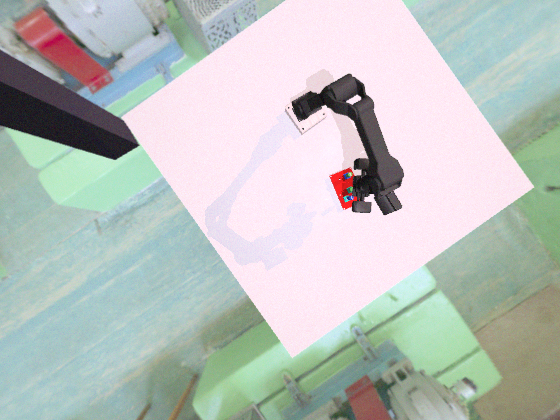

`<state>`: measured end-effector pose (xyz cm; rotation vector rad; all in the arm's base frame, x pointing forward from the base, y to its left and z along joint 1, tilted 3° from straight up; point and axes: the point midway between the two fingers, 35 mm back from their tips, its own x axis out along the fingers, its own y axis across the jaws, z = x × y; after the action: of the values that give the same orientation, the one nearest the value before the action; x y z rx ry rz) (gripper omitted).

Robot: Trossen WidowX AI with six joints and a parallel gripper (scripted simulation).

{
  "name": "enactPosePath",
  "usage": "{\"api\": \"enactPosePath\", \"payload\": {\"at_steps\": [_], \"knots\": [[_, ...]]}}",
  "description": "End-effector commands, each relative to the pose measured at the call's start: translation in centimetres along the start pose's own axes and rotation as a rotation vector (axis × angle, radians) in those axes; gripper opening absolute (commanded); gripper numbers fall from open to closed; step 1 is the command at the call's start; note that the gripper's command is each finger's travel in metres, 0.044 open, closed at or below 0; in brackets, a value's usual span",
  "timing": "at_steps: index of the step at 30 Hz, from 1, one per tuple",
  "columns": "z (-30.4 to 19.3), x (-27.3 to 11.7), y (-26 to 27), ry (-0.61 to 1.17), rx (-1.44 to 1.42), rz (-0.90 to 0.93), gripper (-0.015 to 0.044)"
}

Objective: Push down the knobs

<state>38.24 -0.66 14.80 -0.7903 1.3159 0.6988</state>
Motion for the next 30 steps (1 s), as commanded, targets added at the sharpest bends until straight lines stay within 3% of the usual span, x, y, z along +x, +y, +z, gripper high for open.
{"api": "enactPosePath", "payload": {"at_steps": [1,30], "knots": [[0.1,-0.4,-0.5,0.002,-0.156,-0.002,0.0],[0.1,-1.6,-3.1,0.011,-1.166,0.031,0.0]]}}
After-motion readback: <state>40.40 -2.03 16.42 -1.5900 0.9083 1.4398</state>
